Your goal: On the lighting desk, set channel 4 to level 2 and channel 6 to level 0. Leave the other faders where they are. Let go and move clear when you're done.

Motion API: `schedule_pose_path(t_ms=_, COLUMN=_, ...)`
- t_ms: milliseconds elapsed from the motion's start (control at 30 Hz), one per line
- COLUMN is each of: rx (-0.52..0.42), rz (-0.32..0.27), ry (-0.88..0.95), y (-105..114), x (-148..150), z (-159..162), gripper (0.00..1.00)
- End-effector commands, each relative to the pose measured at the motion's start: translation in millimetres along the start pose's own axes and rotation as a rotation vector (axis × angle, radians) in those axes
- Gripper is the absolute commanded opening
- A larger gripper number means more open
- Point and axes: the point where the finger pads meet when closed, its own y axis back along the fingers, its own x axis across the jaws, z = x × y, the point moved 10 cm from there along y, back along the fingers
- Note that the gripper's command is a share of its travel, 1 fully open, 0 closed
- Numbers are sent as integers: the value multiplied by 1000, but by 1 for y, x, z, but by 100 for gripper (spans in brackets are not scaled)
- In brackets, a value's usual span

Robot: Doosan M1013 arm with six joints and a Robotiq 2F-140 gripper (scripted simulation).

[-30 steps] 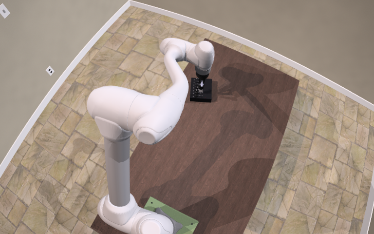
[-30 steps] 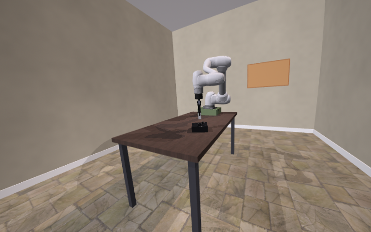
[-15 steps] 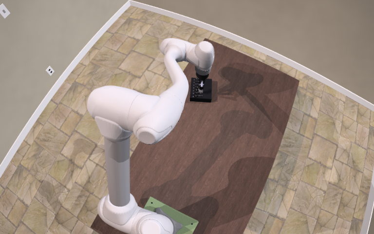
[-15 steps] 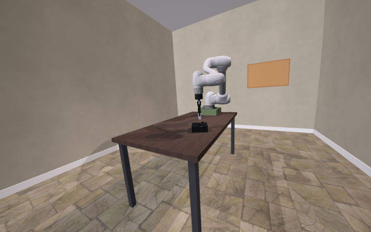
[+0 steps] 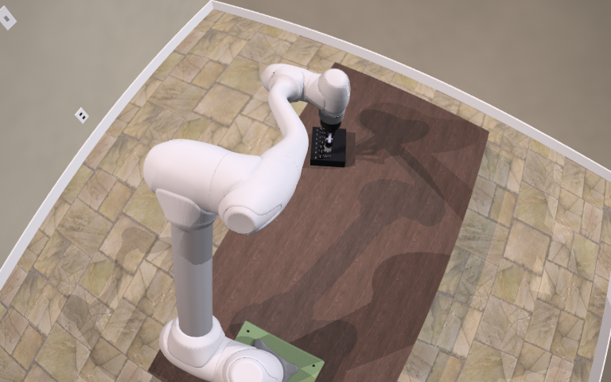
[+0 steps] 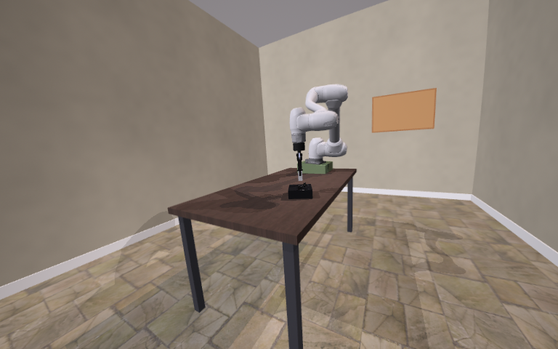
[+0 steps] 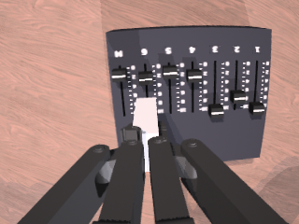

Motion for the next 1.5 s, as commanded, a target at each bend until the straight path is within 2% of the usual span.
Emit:
schedule_pose_path(t_ms=0, rx=0, rz=0, ry=0, y=-3, x=0, z=0, gripper=10)
schedule_pose_path(t_ms=667, rx=0, rz=0, ry=0, y=-12, x=0, z=0, gripper=10)
schedule_pose_path(t_ms=1467, rx=0, rz=0, ry=0, y=-14, x=0, z=0, gripper=10)
